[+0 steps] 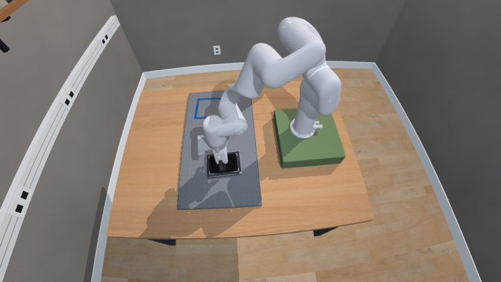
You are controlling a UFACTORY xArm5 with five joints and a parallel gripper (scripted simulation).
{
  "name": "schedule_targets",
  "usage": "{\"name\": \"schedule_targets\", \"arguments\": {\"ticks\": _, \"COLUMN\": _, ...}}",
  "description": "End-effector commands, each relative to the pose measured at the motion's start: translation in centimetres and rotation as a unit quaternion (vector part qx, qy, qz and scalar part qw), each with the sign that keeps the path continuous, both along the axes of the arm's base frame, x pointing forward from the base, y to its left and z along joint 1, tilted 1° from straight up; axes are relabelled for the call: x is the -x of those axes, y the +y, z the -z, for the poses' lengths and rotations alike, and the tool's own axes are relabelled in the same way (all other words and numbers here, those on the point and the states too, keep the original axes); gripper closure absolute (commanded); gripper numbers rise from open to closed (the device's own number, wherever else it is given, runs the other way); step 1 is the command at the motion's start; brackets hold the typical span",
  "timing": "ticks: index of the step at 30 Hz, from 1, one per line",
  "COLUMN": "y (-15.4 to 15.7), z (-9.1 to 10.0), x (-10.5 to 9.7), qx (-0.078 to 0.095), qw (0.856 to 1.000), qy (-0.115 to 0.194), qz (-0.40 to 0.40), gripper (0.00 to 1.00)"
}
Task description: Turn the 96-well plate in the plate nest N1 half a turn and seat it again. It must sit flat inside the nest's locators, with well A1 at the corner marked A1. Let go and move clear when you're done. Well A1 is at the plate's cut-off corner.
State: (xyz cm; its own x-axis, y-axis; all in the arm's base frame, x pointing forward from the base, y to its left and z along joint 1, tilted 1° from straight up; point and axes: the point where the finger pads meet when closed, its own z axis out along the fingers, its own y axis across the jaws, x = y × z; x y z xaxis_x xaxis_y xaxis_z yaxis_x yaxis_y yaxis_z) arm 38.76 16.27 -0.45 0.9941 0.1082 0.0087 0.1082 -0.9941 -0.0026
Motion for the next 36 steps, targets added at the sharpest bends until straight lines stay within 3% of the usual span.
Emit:
{"name": "schedule_targets", "arguments": {"ticks": 1, "y": 0.0, "z": -0.1, "x": -0.1, "qx": 0.002, "qw": 1.000, "qy": -0.002, "qz": 0.000, "gripper": 0.00}}
{"name": "schedule_targets", "arguments": {"ticks": 36, "y": 0.0, "z": 1.7, "x": -0.1, "qx": 0.002, "qw": 1.000, "qy": -0.002, "qz": 0.000, "gripper": 0.00}}
